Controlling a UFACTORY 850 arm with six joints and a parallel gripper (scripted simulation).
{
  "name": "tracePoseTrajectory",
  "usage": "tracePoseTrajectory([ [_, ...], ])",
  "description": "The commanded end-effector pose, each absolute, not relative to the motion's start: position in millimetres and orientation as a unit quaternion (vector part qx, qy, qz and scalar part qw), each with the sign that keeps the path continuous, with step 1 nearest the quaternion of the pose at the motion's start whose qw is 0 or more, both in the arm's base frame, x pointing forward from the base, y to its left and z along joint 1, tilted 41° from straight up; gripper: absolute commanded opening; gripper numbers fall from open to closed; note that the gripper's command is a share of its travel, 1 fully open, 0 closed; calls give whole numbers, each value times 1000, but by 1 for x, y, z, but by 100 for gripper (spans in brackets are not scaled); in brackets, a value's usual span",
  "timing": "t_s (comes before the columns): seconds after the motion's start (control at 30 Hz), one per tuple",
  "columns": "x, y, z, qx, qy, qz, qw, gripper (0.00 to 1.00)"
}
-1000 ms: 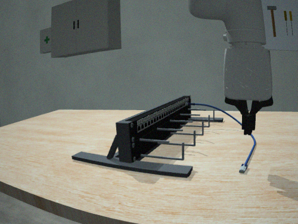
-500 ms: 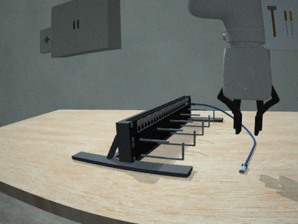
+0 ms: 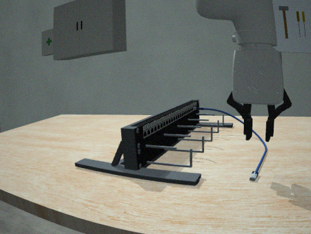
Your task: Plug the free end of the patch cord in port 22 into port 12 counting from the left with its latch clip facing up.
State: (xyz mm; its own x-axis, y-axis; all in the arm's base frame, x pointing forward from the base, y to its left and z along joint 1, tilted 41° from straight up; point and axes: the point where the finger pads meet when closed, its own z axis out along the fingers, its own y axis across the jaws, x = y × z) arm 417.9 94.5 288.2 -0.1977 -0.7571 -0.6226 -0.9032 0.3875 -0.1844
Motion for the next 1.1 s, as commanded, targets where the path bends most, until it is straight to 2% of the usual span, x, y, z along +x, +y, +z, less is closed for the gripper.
tracePoseTrajectory([
  [0.0,418,94,289,-542,766,111,328,39],
  [1.07,426,105,274,-542,766,111,328,39],
])
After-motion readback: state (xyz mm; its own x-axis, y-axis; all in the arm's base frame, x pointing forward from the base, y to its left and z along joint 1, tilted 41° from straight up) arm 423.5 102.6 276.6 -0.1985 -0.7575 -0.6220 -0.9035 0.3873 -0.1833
